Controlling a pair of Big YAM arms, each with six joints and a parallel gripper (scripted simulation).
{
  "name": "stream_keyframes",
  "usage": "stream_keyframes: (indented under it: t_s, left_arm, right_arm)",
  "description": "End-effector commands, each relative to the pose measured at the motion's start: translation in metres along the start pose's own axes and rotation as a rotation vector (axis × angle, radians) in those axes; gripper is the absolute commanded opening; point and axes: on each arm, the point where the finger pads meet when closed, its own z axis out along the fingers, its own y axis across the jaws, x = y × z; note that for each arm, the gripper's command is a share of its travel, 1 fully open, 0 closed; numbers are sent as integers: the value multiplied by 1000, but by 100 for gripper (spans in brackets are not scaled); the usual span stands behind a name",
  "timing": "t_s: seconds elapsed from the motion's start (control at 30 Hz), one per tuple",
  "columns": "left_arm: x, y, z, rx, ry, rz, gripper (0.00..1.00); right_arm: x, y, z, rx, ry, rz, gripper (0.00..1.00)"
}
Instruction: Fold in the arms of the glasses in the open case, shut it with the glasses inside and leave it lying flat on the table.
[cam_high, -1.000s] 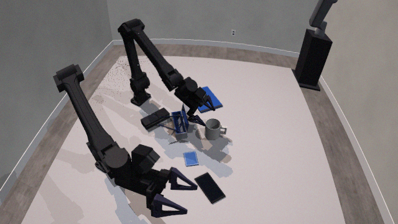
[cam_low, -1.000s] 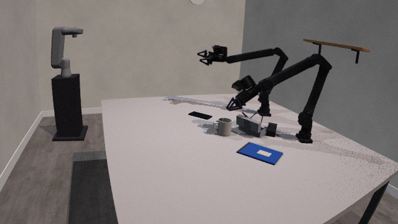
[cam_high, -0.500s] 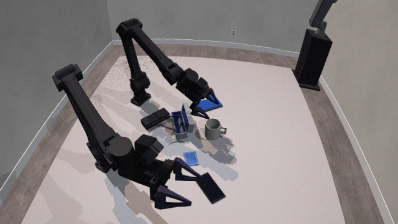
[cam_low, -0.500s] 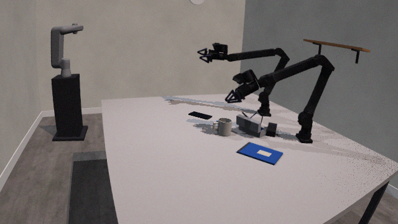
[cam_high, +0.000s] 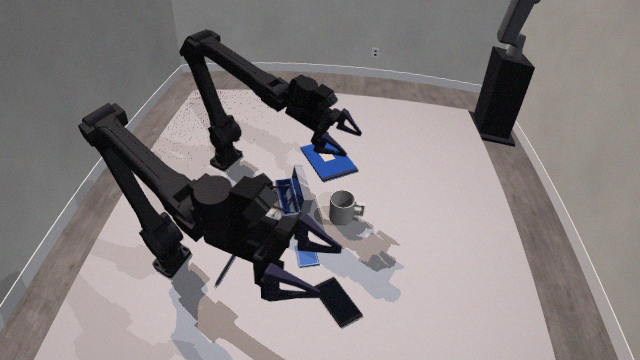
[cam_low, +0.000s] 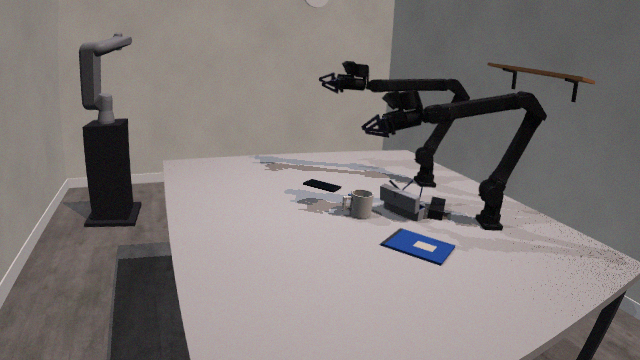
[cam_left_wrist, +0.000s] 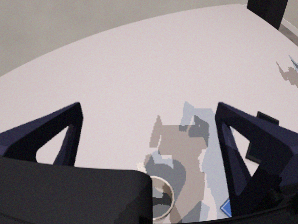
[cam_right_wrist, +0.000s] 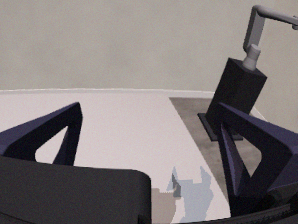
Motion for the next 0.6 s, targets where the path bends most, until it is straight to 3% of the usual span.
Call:
stream_keyframes:
  t_s: [0.0,0.1,0.17,0.2,0.23,0.3,0.33,0.43,0.57]
  left_arm:
    - [-86,13,-13,-3,-156,-48,100]
    - [-115,19,-29,9,-222,-59,100]
    - [-115,19,-29,9,-222,-59,100]
    - [-139,24,-33,12,-230,-61,100]
    - [-138,25,-29,18,-221,-60,100]
    - [-150,27,-36,26,-246,-63,100]
    - [-175,32,-60,26,-327,-69,100]
    - [-197,36,-74,34,-375,-71,100]
    - [-204,37,-74,42,-389,-70,100]
  right_arm:
    - [-57,8,-3,9,-56,68,100]
    - [-68,17,-6,23,-51,112,100]
    - [-68,17,-6,23,-51,112,100]
    - [-50,23,0,25,-12,132,100]
    - [-42,27,1,29,7,143,100]
    - [-80,26,-12,48,-46,158,100]
    - [-89,28,-16,50,-58,167,100]
    - [-98,33,-21,62,-63,186,100]
    - [-94,38,-16,71,-43,200,100]
